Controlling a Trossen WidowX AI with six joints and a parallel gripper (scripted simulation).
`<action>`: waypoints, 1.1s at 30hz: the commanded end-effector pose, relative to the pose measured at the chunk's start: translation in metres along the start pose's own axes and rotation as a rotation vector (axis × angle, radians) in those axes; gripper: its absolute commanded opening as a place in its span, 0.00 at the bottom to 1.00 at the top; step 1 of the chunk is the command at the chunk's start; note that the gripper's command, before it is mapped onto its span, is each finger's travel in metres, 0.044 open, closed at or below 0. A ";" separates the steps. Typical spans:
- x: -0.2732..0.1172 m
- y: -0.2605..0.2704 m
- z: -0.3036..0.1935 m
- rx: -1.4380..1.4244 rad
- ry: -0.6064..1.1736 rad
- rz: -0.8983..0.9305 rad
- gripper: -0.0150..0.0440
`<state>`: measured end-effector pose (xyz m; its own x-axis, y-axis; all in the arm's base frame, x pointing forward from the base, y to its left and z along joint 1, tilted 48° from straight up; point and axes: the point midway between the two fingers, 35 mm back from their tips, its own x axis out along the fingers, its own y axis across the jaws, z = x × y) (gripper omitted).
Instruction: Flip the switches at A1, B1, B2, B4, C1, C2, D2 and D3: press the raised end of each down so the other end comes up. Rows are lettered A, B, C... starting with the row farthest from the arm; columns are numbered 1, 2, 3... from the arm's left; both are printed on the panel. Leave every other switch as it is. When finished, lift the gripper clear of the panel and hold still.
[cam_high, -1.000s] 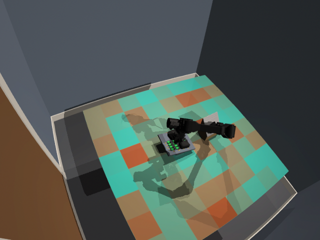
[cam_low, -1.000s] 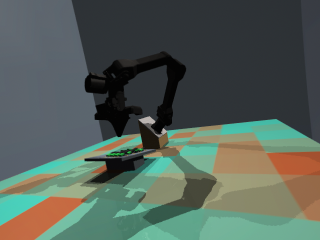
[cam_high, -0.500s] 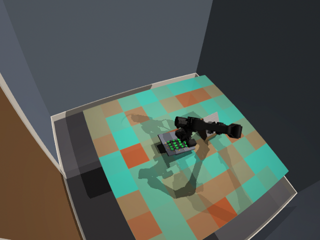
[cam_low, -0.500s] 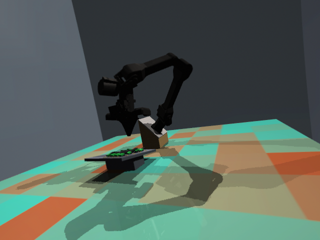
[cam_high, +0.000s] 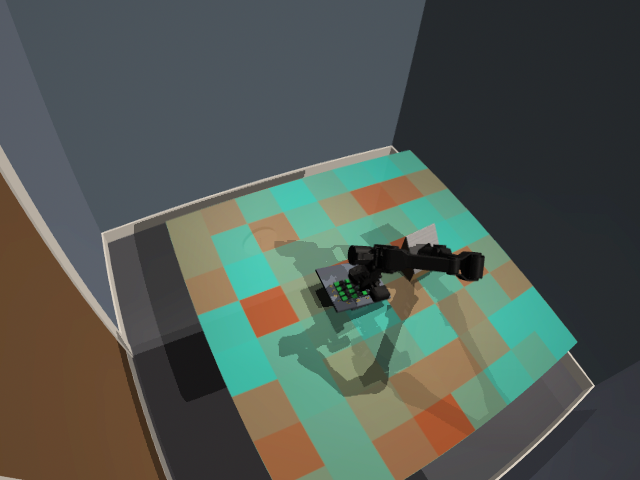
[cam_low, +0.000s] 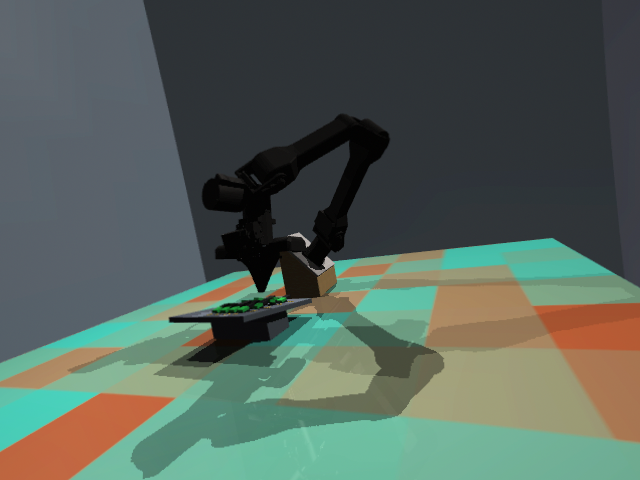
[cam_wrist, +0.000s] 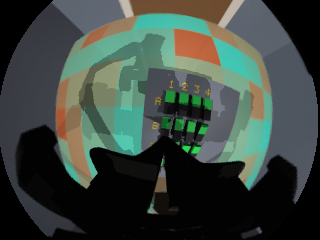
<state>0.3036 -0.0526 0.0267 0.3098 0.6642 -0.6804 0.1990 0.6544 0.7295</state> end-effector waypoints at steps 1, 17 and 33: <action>0.006 0.000 -0.002 0.006 -0.001 0.003 0.25; 0.015 0.000 -0.002 0.006 -0.001 0.004 0.25; 0.015 0.000 -0.002 0.006 -0.001 0.004 0.25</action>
<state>0.3066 -0.0422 0.0175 0.3116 0.6640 -0.6797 0.1990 0.6539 0.7299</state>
